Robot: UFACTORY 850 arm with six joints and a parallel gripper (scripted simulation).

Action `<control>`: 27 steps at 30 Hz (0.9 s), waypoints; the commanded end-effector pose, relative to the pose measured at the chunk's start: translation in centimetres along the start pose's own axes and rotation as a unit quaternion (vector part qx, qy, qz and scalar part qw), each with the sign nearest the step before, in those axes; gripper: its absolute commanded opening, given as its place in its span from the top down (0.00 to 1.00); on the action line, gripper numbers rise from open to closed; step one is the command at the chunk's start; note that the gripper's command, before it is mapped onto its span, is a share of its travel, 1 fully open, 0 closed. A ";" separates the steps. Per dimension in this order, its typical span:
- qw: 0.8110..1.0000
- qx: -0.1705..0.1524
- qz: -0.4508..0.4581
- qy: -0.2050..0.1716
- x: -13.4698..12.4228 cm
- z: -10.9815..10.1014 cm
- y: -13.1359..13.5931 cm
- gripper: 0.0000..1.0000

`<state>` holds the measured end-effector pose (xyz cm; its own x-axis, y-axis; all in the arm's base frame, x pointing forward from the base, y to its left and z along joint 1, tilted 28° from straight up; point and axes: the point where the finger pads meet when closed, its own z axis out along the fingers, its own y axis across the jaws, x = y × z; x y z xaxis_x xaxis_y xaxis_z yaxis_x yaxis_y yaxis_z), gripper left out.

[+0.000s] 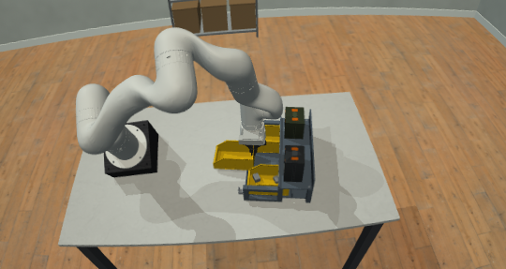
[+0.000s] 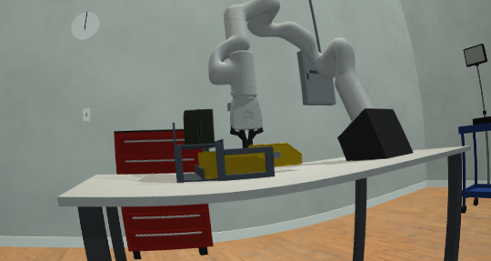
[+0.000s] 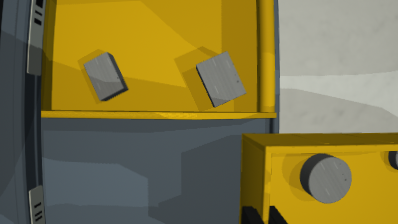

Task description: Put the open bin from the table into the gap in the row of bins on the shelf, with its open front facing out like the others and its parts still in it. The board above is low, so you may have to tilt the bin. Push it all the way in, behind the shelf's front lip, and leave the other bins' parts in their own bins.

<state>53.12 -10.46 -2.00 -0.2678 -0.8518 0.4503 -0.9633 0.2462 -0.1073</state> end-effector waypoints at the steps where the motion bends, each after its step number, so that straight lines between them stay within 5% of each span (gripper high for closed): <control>1: 1.000 0.001 0.000 0.000 0.0 -0.1 -0.2 1.00; 27: 1.000 0.024 0.000 0.000 0.0 0.0 0.1 1.00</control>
<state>53.01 -10.47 -2.08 -0.2680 -0.8517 0.4504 -0.9634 0.2310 -0.1364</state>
